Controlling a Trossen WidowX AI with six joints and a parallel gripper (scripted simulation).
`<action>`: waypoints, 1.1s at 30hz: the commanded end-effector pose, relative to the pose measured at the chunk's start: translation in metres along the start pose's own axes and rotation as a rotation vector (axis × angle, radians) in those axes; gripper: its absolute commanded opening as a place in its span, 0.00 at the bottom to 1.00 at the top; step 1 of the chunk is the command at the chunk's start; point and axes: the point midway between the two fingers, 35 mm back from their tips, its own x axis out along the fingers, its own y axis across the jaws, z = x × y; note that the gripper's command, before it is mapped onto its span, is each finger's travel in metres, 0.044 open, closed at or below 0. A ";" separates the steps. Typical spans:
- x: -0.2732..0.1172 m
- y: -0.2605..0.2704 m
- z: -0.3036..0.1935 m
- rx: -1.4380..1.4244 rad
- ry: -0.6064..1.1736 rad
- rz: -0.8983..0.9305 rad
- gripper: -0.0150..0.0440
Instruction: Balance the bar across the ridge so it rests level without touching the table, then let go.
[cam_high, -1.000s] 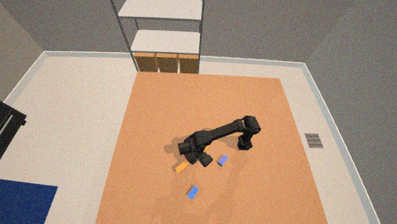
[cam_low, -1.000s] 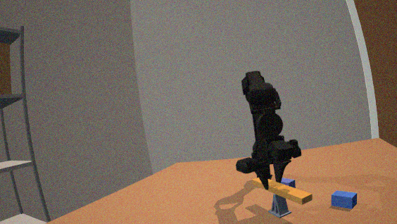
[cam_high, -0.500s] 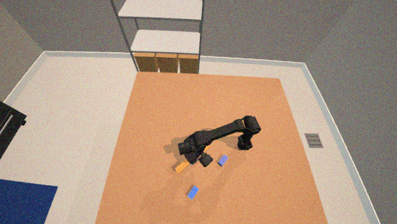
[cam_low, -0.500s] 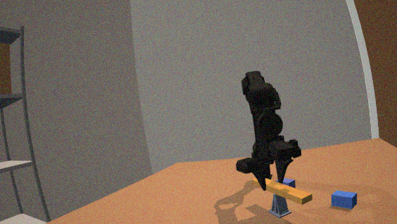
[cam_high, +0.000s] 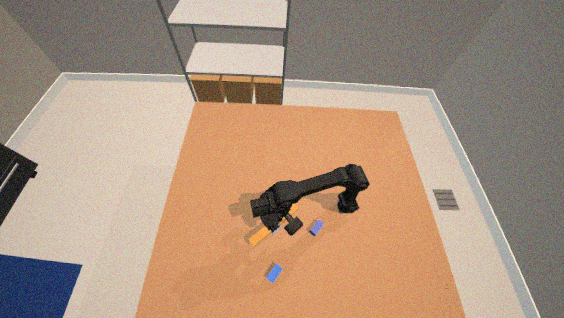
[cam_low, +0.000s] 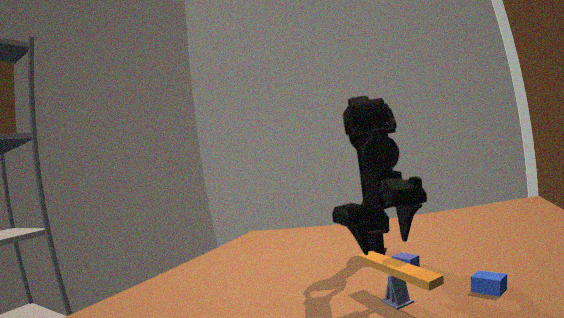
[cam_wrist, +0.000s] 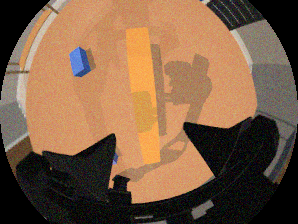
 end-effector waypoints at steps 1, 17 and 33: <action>-0.042 0.001 -0.001 0.001 -0.018 -0.008 1.00; -0.058 0.002 -0.004 0.001 -0.019 -0.009 1.00; -0.058 0.002 -0.004 0.001 -0.019 -0.009 1.00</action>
